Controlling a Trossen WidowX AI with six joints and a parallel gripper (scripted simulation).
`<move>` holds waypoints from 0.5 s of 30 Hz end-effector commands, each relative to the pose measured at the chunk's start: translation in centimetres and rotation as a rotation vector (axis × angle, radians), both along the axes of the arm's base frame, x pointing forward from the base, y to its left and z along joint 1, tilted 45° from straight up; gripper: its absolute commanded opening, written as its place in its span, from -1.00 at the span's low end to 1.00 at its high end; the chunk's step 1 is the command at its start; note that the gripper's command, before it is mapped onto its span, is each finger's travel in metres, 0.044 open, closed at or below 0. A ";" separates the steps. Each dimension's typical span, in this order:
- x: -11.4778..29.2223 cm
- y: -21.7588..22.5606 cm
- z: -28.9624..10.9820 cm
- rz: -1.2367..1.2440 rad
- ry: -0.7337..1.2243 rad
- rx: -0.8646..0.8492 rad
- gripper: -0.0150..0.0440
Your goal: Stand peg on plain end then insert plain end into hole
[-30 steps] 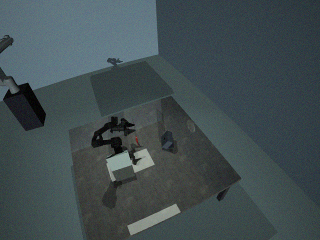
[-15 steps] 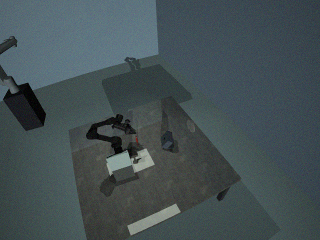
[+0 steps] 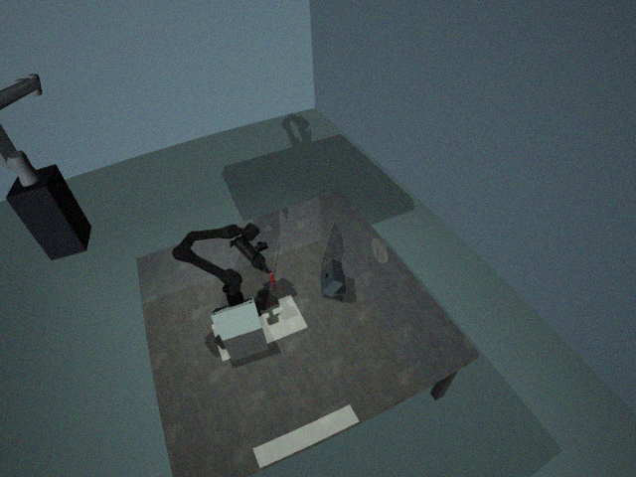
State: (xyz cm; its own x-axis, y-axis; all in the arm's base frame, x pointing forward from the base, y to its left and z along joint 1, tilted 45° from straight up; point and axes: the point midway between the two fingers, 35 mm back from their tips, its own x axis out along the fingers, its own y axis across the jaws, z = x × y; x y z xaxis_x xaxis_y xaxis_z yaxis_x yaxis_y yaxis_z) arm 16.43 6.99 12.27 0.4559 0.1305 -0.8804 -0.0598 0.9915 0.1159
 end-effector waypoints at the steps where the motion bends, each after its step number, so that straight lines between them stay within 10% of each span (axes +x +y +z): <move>1: -0.2 0.3 -0.4 0.043 0.107 0.028 1.00; 15: 0.2 1.6 -0.4 0.138 0.407 0.278 1.00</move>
